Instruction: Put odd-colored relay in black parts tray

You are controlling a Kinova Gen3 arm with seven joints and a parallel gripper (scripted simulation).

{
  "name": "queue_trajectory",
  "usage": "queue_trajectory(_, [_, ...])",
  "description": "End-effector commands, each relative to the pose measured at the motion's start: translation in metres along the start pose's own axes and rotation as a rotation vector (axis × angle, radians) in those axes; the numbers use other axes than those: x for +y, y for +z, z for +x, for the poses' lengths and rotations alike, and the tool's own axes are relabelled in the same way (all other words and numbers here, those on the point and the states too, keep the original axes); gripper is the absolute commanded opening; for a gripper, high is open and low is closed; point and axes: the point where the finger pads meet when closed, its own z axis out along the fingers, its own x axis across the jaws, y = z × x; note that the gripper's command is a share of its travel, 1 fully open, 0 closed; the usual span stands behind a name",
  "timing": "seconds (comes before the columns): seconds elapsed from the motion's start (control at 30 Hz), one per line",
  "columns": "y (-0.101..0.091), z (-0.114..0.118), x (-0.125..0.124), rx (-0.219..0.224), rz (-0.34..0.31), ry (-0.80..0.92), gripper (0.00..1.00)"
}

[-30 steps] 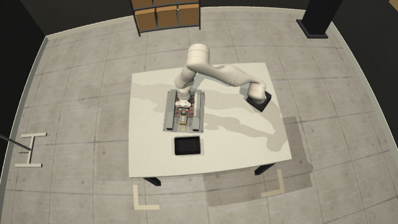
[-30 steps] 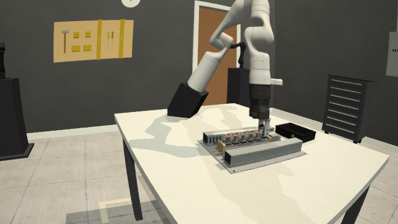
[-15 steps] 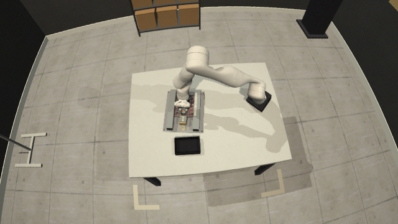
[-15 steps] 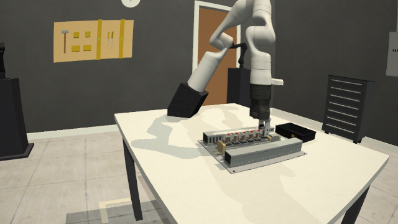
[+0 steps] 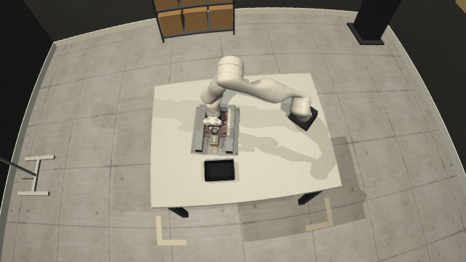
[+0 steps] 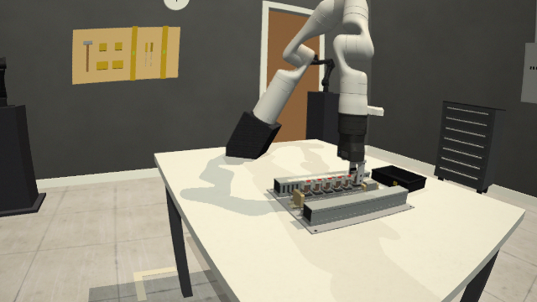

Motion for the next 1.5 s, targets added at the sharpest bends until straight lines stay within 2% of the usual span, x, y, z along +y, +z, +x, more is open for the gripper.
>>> queue_trajectory(0.0, [-0.0007, 0.0007, 0.0002, 0.000, -0.001, 0.000, 0.00])
queue_trajectory(1.47, [-0.0008, 0.0029, 0.0001, -0.074, 0.000, 0.000, 0.00])
